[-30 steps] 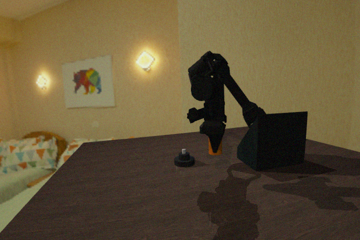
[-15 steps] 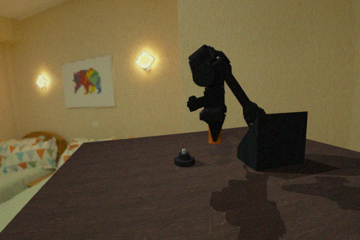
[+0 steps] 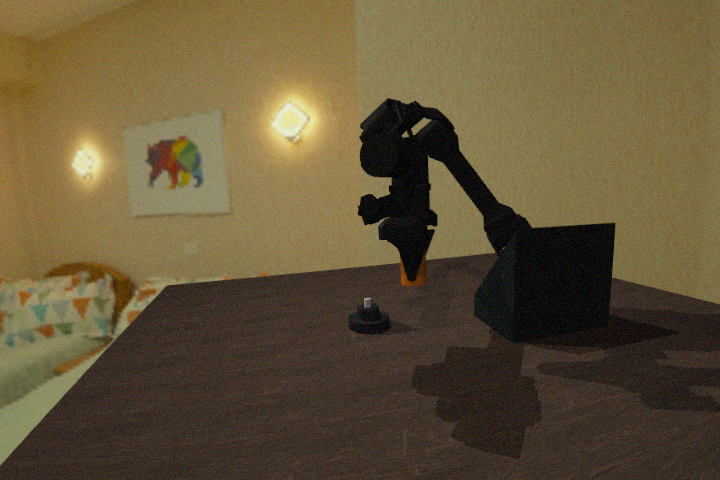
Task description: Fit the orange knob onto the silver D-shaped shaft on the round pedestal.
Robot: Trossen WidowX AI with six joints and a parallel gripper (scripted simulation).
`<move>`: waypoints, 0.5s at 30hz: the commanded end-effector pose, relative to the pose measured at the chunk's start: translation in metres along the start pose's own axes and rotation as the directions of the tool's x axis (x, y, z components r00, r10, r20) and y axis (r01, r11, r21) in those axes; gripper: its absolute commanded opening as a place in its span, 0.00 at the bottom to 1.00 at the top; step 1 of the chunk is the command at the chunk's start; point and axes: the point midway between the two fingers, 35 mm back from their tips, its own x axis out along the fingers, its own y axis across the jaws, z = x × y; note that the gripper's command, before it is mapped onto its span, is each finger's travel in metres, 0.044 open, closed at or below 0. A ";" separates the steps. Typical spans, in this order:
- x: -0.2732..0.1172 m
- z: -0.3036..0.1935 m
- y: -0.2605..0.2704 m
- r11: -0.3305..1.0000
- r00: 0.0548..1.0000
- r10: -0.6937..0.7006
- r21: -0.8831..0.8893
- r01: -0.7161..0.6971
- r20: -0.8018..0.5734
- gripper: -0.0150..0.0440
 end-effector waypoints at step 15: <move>0.010 0.044 -0.035 1.000 1.000 0.016 -0.016 -0.016 -0.005 0.25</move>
